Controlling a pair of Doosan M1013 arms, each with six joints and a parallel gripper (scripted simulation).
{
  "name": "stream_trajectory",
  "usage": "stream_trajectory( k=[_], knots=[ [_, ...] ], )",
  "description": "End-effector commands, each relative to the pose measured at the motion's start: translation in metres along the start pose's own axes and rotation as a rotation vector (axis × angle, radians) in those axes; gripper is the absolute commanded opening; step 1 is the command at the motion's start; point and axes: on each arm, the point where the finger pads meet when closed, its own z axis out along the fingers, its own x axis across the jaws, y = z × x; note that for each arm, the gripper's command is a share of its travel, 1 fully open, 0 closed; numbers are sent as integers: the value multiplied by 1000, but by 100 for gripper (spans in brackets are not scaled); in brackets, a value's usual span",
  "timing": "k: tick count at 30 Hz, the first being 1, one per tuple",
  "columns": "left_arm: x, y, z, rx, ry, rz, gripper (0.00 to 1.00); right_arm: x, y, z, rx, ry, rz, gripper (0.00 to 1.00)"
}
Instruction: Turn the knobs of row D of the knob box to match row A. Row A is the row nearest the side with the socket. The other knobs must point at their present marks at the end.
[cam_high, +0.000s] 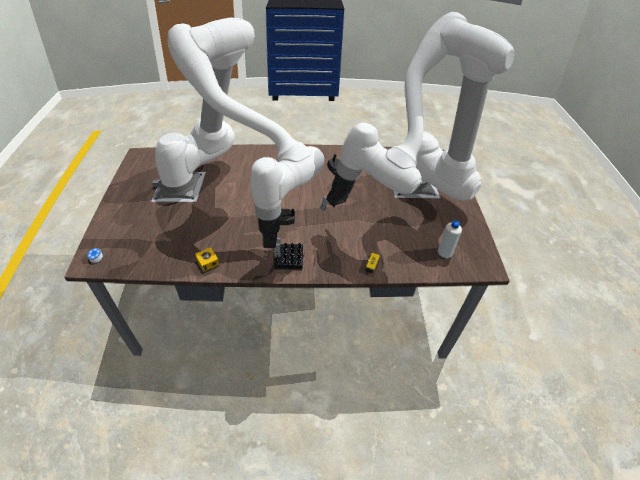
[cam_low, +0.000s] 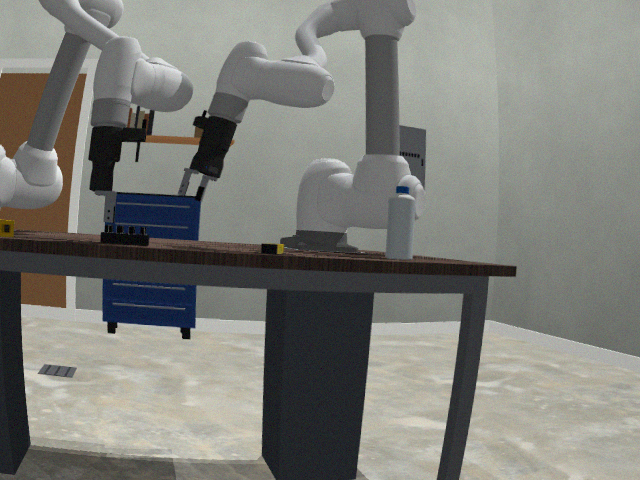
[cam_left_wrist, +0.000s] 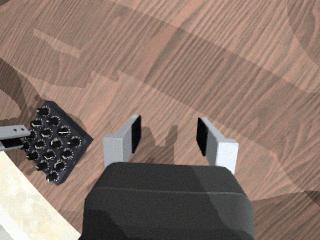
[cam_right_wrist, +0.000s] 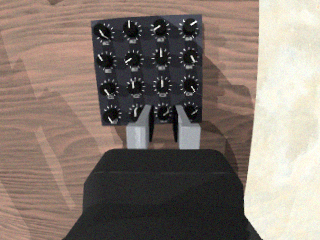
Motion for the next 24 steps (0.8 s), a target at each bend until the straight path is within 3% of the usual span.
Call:
stream_trajectory(
  k=[1, 24],
  knots=[
    [-1, 0, -1, 0, -1, 0, 100, 0, 0, -1, 1, 1, 0, 46],
    [-1, 0, -1, 0, -1, 0, 100, 0, 0, 13, 1, 1, 0, 46]
  ],
)
